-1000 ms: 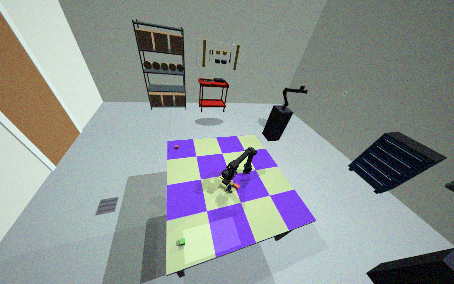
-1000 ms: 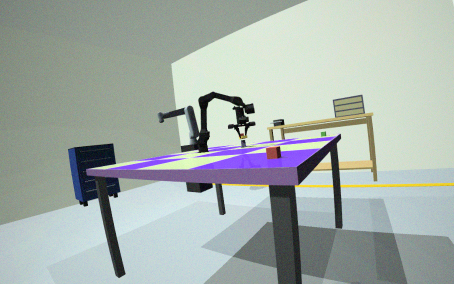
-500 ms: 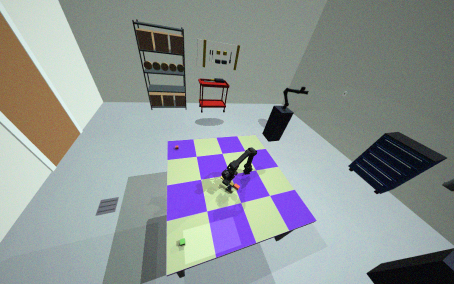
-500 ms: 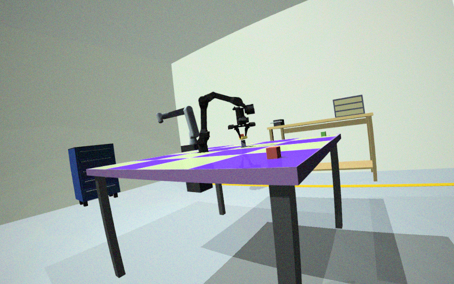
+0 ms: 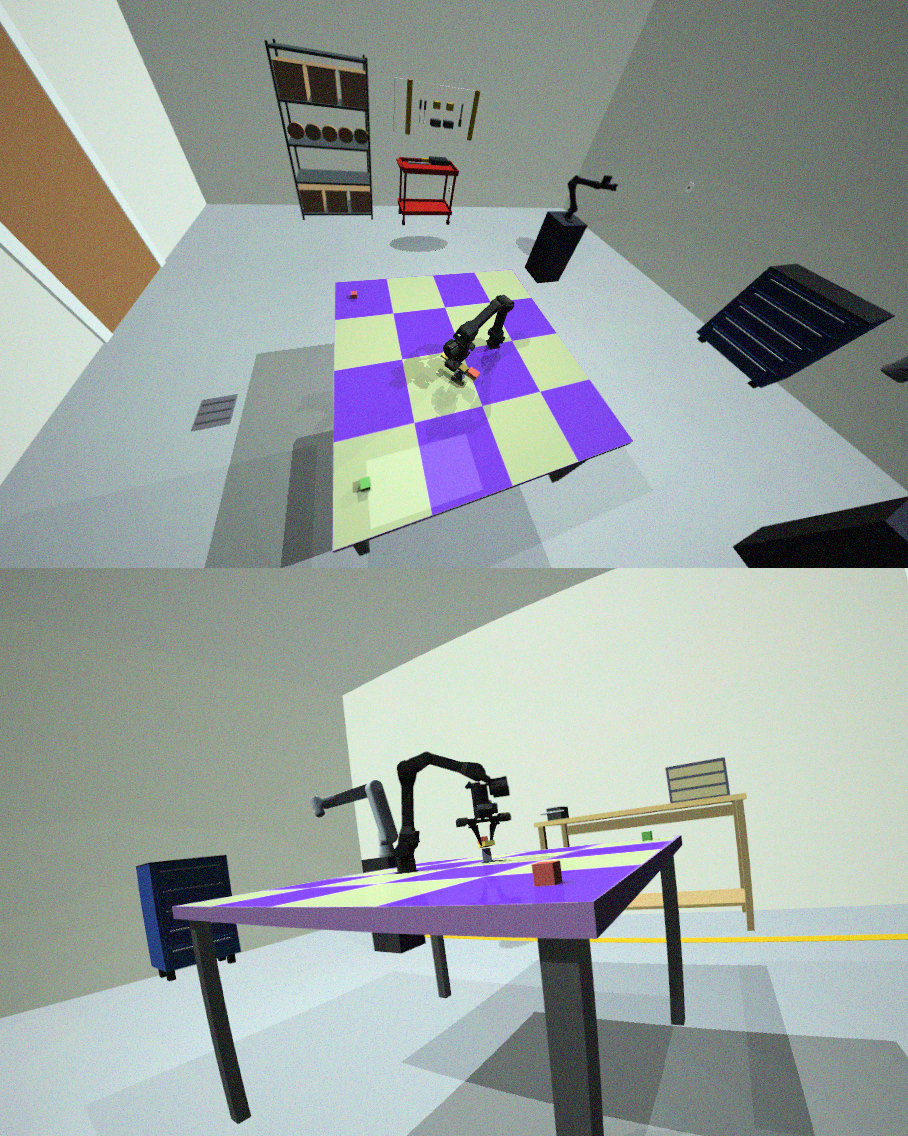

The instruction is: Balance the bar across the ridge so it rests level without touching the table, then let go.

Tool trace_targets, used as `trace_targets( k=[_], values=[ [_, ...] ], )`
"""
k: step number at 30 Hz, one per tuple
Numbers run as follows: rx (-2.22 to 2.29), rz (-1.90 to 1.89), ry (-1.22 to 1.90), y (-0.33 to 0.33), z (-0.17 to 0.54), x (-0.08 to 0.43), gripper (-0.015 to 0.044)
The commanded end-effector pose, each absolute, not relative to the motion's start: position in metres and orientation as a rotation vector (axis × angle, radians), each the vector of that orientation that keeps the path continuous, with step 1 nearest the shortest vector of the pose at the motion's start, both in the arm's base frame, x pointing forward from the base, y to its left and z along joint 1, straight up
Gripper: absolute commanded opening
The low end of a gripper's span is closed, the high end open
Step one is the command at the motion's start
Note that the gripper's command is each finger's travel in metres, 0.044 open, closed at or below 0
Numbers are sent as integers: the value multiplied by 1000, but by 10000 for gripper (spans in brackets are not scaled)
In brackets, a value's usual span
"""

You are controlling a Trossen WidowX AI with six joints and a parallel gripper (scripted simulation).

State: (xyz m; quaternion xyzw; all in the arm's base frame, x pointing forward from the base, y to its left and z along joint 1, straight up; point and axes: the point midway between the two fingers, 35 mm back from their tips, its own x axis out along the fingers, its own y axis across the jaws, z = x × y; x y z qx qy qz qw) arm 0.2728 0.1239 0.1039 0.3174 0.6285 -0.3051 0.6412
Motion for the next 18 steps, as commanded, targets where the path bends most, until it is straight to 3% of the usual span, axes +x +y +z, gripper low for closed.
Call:
trace_targets(
  k=[1,18],
  values=[
    [728,-695,1433,124,104,273,0],
    [728,-695,1433,124,102,273,0]
  ],
)
